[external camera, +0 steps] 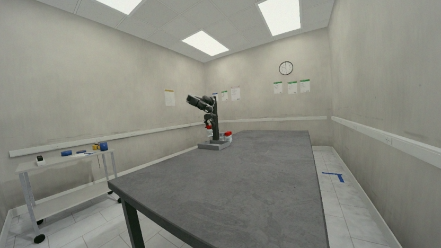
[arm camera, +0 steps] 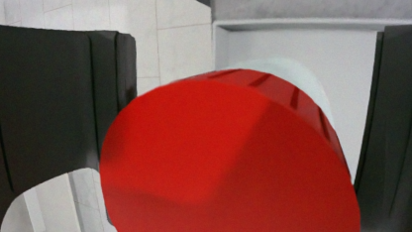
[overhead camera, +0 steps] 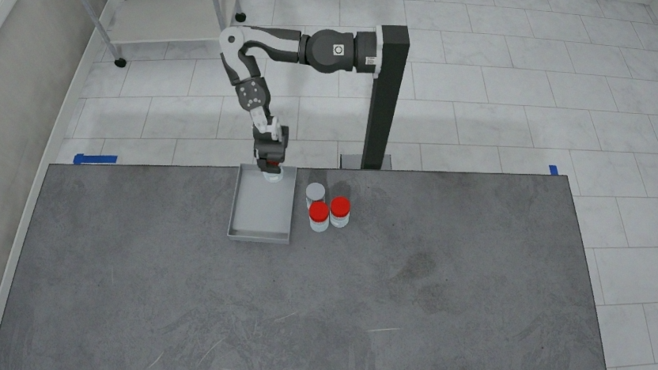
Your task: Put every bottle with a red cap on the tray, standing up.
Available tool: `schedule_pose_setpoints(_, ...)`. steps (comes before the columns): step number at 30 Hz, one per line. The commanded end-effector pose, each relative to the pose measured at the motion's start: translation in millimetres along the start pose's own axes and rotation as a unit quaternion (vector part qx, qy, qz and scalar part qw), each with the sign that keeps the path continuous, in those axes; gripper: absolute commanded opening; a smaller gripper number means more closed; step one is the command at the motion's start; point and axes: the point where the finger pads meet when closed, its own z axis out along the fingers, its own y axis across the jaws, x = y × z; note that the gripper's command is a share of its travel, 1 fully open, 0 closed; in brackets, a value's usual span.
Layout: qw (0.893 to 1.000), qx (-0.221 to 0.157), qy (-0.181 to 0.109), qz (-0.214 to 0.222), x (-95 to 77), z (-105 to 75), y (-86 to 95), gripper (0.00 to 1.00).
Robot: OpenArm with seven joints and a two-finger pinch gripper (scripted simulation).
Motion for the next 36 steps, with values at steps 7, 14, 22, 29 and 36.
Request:
schedule_pose_setpoints(7,1.000,-0.012,0.006,-0.006,-18.6,6.7,-7.5,0.00)
schedule_pose_setpoints(14,1.000,-0.013,0.005,-0.006,-38.4,14.2,-18.8,0.00)
schedule_pose_setpoints(22,1.000,-0.013,0.005,-0.005,-46.0,17.1,-23.1,0.00)
schedule_pose_setpoints(29,1.000,-0.011,0.004,-0.005,-47.0,37.0,-22.8,0.00)
schedule_pose_setpoints(36,1.000,-0.013,0.005,-0.005,-48.3,56.5,-22.2,0.00)
